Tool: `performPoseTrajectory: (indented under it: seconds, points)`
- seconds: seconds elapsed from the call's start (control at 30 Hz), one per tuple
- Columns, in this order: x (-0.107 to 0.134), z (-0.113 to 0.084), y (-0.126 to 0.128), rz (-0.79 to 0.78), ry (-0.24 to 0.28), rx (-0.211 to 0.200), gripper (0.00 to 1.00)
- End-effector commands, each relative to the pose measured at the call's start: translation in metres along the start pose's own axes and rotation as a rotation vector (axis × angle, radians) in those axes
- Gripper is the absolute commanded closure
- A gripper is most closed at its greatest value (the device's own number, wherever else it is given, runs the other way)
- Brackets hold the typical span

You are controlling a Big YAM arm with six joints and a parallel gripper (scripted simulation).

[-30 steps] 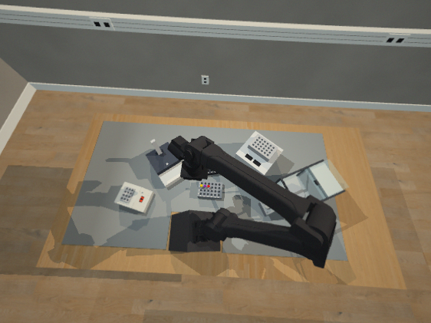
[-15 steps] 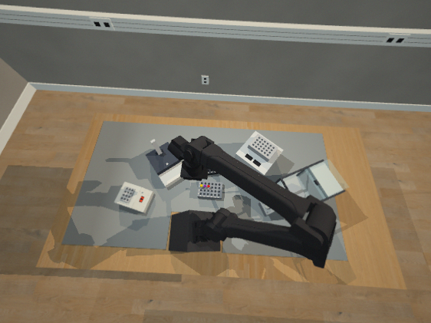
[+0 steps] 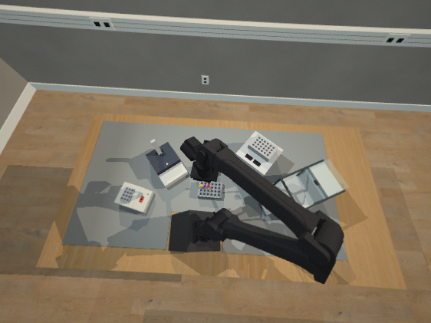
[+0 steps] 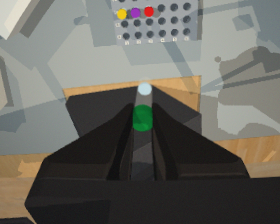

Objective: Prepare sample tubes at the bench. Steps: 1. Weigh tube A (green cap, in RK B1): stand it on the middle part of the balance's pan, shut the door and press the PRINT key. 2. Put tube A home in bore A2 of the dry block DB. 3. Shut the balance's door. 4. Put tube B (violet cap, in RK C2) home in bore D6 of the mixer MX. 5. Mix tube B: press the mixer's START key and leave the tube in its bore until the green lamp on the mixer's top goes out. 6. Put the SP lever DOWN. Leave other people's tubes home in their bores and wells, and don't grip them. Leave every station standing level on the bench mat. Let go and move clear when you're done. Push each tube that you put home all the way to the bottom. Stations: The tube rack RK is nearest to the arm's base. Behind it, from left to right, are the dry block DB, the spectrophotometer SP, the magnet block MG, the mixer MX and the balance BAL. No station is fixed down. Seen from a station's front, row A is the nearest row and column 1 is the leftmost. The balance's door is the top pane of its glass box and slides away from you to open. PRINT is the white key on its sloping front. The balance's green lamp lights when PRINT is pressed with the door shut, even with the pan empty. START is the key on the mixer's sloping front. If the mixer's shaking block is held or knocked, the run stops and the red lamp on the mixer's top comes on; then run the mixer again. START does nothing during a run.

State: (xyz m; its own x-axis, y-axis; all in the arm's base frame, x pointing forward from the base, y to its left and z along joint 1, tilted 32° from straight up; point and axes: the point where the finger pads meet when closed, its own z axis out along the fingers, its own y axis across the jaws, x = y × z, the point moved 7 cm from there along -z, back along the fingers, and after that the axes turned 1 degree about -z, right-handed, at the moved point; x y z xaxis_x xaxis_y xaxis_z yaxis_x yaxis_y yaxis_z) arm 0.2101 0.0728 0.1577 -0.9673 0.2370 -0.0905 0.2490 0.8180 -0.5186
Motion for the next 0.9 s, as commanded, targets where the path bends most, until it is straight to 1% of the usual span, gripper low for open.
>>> performPoseTrajectory:
  seconds: [0.0, 0.03, 0.07, 0.1, 0.17, 0.2, 0.27, 0.33, 0.5, 0.53, 0.6, 0.63, 0.67, 0.73, 0.77, 0.83, 0.87]
  points:
    - [-0.011, -0.013, -0.023, 0.057, -0.008, -0.02, 0.91]
    - [-0.005, -0.005, -0.032, 0.066, 0.007, -0.003, 0.91]
    - [-0.004, -0.004, -0.041, 0.065, 0.008, -0.001, 0.91]
    - [-0.005, -0.004, -0.049, 0.098, 0.009, 0.0, 0.91]
    - [-0.005, -0.004, -0.049, 0.098, 0.009, 0.0, 0.91]
    - [-0.019, -0.021, -0.058, 0.143, -0.024, -0.031, 0.91]
    - [-0.021, -0.022, -0.076, 0.201, -0.026, -0.031, 0.91]
    - [-0.022, -0.022, -0.093, 0.201, -0.027, -0.028, 0.91]
    - [-0.023, -0.022, -0.137, 0.313, -0.028, -0.02, 0.91]
    - [-0.024, -0.022, -0.145, 0.313, -0.028, -0.02, 0.91]
    - [-0.028, -0.022, -0.162, 0.382, -0.046, -0.028, 0.91]
    - [-0.028, -0.022, -0.17, 0.382, -0.047, -0.027, 0.91]
    - [-0.029, -0.022, -0.179, 0.416, -0.047, -0.025, 0.91]
    - [-0.029, -0.022, -0.179, 0.416, -0.047, -0.025, 0.91]
    - [-0.032, -0.019, -0.186, 0.438, -0.031, -0.016, 0.91]
    - [-0.03, -0.022, -0.206, 0.495, -0.05, -0.018, 0.91]
    - [-0.03, -0.023, -0.214, 0.495, -0.051, -0.015, 0.91]
